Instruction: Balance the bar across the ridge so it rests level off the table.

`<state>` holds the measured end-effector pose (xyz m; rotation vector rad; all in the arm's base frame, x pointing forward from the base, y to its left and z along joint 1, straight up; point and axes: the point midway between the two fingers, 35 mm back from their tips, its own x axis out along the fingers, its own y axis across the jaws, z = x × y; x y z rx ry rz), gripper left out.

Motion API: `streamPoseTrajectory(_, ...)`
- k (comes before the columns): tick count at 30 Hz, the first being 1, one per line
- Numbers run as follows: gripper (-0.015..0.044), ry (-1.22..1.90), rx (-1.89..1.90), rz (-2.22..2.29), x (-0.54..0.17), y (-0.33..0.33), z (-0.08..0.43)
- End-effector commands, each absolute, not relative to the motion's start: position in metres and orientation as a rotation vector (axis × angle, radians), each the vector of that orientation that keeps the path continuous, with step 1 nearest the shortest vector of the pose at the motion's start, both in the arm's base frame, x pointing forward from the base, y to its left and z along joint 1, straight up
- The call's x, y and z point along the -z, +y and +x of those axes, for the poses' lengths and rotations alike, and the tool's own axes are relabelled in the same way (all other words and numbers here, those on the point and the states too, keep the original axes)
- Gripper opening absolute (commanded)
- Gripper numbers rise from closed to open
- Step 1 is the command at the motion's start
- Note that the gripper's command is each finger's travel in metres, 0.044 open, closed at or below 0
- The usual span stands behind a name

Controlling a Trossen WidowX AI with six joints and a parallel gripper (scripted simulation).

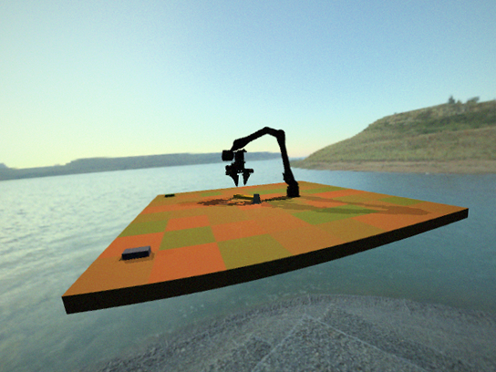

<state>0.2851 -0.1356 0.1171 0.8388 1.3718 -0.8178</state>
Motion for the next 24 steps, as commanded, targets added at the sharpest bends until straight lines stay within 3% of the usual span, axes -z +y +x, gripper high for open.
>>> streamPoseTrajectory(1, 0.0315, 1.373, 0.844, 0.847, -0.117, -0.138, 0.283)
streamPoseTrajectory(24, 0.0315, 1.373, 0.844, 0.847, -0.060, -0.139, 0.285)
